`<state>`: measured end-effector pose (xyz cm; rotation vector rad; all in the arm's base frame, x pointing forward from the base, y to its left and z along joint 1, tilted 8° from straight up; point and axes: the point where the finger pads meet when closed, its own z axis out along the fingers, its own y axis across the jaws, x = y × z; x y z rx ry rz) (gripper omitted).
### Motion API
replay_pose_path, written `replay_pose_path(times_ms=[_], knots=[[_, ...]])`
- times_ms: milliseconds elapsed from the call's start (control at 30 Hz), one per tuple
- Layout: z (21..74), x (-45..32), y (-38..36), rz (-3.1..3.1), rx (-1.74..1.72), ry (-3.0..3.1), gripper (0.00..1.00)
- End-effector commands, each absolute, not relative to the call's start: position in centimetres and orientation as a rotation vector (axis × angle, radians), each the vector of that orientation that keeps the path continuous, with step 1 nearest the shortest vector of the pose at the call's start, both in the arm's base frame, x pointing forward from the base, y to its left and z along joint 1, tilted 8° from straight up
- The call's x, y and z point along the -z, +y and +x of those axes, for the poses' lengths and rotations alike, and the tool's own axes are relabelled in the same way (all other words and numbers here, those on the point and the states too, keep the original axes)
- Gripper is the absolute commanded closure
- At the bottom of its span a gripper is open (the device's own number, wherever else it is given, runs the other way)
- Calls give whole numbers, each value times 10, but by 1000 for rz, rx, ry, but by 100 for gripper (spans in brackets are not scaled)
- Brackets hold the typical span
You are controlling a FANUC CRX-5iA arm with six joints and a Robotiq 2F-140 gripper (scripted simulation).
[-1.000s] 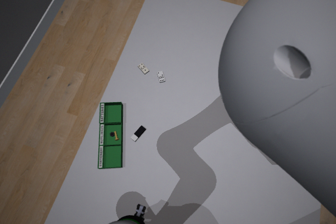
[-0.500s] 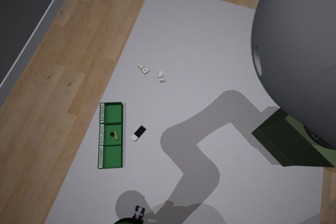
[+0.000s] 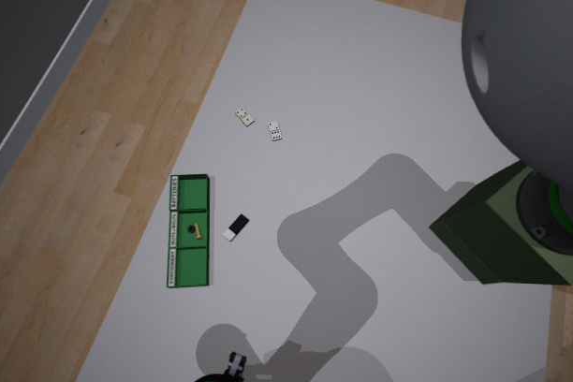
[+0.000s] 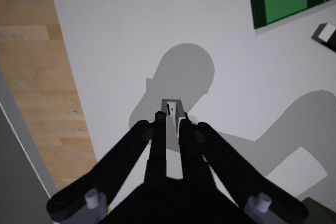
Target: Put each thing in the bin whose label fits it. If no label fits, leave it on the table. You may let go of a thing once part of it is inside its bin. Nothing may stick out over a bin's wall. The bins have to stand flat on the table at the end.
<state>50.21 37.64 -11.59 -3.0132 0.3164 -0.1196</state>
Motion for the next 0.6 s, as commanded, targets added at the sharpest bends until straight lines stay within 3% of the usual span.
replay_pose_path(times_ms=[0,567], knots=[[502,116,377,-3013,120,316,85],[547,118,313,-3013,120,316,85]])
